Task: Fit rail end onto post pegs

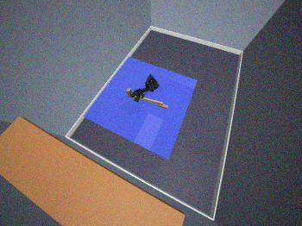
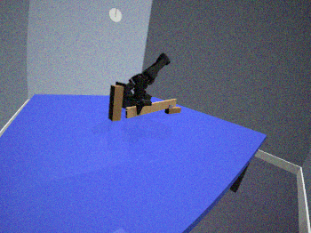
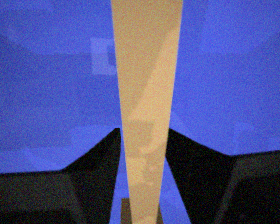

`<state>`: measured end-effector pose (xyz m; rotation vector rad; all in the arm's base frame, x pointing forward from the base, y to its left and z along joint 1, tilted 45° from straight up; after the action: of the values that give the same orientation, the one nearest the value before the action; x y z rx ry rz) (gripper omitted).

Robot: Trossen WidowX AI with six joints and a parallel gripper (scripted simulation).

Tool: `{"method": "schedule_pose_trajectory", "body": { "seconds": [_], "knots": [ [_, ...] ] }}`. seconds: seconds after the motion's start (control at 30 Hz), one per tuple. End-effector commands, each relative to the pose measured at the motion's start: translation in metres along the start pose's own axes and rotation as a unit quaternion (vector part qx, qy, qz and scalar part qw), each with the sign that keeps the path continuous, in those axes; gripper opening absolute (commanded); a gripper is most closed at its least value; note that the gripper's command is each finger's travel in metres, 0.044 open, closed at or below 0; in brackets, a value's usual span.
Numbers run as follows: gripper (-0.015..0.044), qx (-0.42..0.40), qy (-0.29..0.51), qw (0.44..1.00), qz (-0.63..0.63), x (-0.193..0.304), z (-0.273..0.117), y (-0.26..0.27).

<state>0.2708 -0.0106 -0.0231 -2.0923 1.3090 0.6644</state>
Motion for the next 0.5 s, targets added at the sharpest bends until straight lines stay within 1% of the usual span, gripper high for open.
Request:
{"method": "schedule_pose_trajectory", "body": {
  "seconds": [0.0,0.23,0.27,0.47],
  "knots": [
    [0.0072,0.000,-0.002,1.000,0.005,0.0000,0.0011,0.0012],
    [0.0026,0.000,-0.002,1.000,0.005,0.0000,0.0011,0.0012],
    [0.0000,0.000,-0.002,1.000,0.005,0.0000,0.0011,0.0012],
    [0.0000,0.000,-0.002,1.000,0.005,0.0000,0.0011,0.0012]
  ]
}}
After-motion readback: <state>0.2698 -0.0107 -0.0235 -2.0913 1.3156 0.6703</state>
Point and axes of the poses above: the point midway between the two fingers, 35 mm back from their tips, its own z axis out along the fingers, its own y axis across the jaws, x = y × z, the point moved 10 cm from there along -z, back along the fingers, and after that the axes turned 11 degrees about -z, right-handed, at the moved point
